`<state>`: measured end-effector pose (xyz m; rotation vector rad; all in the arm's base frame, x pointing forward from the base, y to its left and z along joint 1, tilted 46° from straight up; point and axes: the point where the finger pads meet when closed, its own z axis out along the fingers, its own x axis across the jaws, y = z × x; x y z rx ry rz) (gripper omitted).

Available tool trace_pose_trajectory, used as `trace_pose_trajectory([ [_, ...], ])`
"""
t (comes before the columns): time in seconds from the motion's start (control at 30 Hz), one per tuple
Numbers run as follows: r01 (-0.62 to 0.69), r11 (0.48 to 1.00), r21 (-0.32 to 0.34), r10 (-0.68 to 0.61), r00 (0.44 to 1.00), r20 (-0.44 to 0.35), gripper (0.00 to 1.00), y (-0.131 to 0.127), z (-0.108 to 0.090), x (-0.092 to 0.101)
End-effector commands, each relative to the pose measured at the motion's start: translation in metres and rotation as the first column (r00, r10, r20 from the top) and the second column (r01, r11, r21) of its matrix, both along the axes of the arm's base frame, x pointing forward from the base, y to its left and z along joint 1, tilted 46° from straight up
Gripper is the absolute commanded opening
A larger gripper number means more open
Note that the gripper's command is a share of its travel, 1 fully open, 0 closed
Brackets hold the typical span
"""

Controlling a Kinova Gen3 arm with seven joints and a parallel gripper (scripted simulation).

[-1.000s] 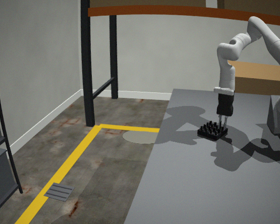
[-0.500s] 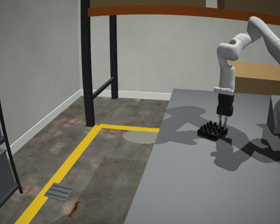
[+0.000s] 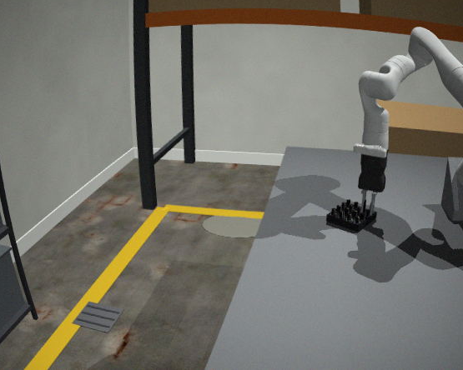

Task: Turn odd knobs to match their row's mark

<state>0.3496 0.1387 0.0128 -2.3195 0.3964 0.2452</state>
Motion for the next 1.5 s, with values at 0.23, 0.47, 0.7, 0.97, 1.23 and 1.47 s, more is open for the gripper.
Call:
trace_pose_trajectory([
  [0.23,0.001,1.000,-0.001,-0.001,1.000,0.001,0.30,-0.0005,0.0003,0.0005],
  [0.47,0.001,1.000,-0.001,-0.001,1.000,0.001,0.30,-0.0005,0.0003,0.0005],
  [0.7,0.001,1.000,-0.001,-0.001,1.000,0.001,0.30,-0.0005,0.0003,0.0005],
  [0.97,0.001,1.000,-0.001,-0.001,1.000,0.001,0.30,-0.0005,0.0003,0.0005],
  [1.23,0.000,1.000,-0.001,0.000,1.000,0.002,0.30,-0.0005,0.0003,0.0005],
  [1.47,-0.005,1.000,0.000,0.005,1.000,0.007,0.30,-0.0005,0.0003,0.0005],
])
